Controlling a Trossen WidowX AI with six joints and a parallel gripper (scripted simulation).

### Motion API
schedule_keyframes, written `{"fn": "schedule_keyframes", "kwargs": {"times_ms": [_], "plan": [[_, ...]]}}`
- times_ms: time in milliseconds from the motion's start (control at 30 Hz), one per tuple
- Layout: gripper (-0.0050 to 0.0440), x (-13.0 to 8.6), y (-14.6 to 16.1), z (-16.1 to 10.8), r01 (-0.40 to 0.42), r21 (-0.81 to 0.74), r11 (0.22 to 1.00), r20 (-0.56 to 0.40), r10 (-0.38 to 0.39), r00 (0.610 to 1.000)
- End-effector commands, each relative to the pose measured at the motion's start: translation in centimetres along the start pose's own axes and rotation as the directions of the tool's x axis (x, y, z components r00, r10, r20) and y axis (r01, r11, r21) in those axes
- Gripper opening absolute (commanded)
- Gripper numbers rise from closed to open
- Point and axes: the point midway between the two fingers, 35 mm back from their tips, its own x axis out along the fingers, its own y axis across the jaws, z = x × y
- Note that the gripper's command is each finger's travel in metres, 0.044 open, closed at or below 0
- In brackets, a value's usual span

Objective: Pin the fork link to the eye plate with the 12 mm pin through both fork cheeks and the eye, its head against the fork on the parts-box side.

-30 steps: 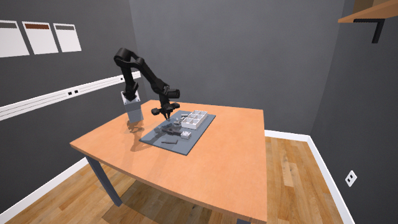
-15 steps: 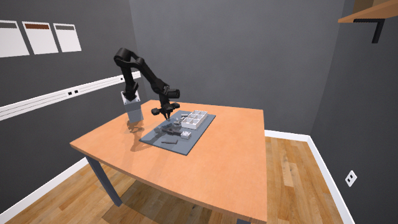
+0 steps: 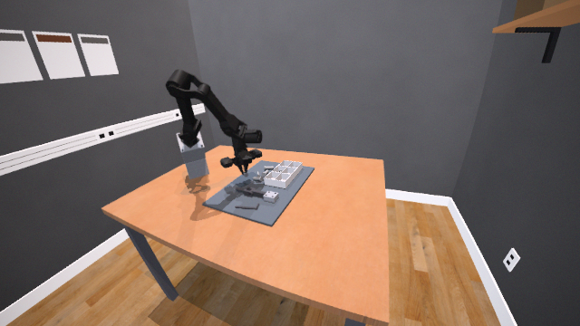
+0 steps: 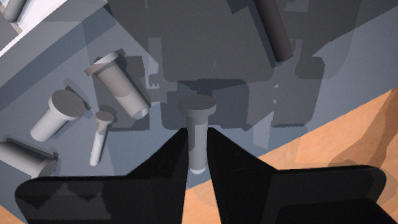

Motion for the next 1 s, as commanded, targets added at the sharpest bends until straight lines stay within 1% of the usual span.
{"fn": "schedule_keyframes", "kwargs": {"times_ms": [0, 167, 300, 400, 500, 567, 600, 667, 733, 867, 967], "plan": [[-0.005, -0.4, 0.4, 0.7, -0.015, 0.003, 1.0, 0.017, 0.015, 1.0], [-0.005, -0.4, 0.4, 0.9, -0.01, -0.077, 0.997, 0.013, 0.011, 1.0], [-0.005, -0.3, 0.6, 1.4, -0.007, -0.234, 0.972, 0.006, 0.009, 1.0], [-0.005, -0.2, 0.7, 2.1, -0.005, -0.398, 0.918, 0.005, 0.007, 1.0], [-0.005, -0.3, 0.9, 3.1, -0.003, -0.58, 0.815, 0.007, 0.009, 1.0], [-0.005, -0.3, 0.9, 3.1, -0.003, -0.58, 0.815, 0.007, 0.009, 1.0], [-0.005, -0.5, 1.0, 3.7, -0.002, -0.637, 0.771, 0.013, 0.014, 1.0], [-0.005, -0.2, 1.2, 4.1, -0.001, -0.756, 0.655, 0.006, 0.008, 1.0], [-0.005, -0.2, 1.3, 4.9, 0.003, -0.828, 0.561, 0.008, 0.006, 1.0], [-0.005, -0.3, 1.6, 6.4, 0.009, -0.936, 0.353, 0.011, 0.003, 1.0], [-0.005, -0.3, 1.8, 7.4, 0.013, -0.983, 0.185, 0.014, 0.002, 1.0]]}}
